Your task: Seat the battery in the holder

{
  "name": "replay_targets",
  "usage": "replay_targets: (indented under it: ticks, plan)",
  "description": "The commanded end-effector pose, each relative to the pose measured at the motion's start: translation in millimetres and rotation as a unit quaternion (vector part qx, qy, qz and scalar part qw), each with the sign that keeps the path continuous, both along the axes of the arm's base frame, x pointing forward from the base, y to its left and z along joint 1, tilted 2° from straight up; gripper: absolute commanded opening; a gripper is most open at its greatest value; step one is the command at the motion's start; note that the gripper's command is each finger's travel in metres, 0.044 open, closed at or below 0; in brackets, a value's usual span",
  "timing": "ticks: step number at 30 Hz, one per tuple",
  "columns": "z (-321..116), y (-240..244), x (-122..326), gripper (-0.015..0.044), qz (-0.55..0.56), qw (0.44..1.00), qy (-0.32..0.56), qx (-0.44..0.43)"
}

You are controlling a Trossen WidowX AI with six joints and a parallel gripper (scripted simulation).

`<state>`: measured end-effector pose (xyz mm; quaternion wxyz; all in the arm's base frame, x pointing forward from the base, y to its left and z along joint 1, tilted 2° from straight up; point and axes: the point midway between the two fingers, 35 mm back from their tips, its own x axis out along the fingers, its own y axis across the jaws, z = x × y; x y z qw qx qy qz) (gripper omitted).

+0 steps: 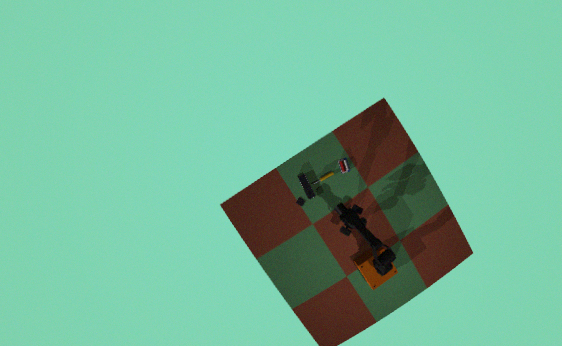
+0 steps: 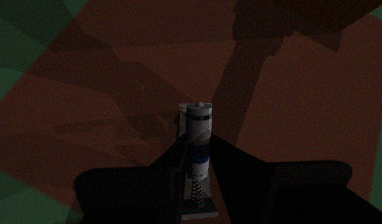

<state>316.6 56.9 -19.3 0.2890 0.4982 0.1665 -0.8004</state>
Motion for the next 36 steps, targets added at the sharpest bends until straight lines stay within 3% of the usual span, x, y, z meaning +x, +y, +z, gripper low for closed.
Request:
replay_targets:
  ticks: [1, 36]
  plan:
    - [-1, 1, 2, 0.0065, -0.001, 1.000, 0.010, -0.011]
    - [-4, 12, 16, 0.0065, -0.004, 1.000, 0.018, -0.014]
